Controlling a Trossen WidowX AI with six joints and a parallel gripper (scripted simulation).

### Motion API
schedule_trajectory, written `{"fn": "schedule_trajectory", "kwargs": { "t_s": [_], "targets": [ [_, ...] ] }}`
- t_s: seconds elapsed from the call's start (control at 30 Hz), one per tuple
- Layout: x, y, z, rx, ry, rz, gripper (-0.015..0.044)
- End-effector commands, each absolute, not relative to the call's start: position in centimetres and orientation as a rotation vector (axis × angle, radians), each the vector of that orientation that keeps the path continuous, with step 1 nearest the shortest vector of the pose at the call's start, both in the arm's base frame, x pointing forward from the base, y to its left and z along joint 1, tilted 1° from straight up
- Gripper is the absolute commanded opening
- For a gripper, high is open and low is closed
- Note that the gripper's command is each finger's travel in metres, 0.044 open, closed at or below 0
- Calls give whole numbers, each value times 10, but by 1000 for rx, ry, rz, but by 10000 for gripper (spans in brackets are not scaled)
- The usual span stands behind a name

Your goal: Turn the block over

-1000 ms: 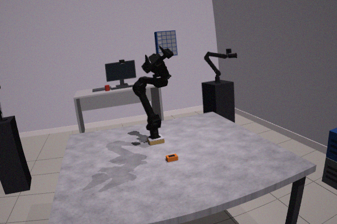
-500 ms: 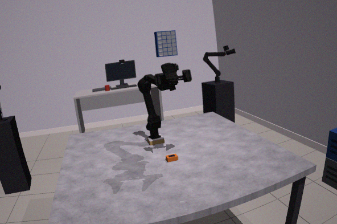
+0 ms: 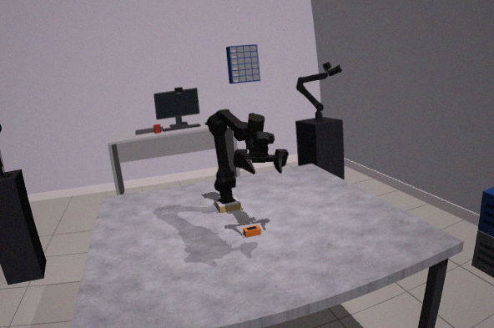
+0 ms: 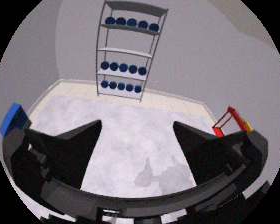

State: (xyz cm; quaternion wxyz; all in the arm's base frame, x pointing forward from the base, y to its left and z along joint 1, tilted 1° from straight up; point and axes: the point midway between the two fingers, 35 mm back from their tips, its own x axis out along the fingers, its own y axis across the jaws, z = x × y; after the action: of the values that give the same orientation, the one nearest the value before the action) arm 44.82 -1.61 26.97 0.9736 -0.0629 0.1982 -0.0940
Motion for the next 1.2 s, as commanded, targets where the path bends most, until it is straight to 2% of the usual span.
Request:
{"fn": "schedule_trajectory", "kwargs": {
  "t_s": [0.0,0.43,0.93,1.17],
  "targets": [
    [432,-27,190,-82,782,-157,440],
    [339,-39,99,105,1520,-138,440],
    [333,-37,97,115,1549,-138,440],
    [334,-37,62,115,1549,-138,440]
  ]
}}
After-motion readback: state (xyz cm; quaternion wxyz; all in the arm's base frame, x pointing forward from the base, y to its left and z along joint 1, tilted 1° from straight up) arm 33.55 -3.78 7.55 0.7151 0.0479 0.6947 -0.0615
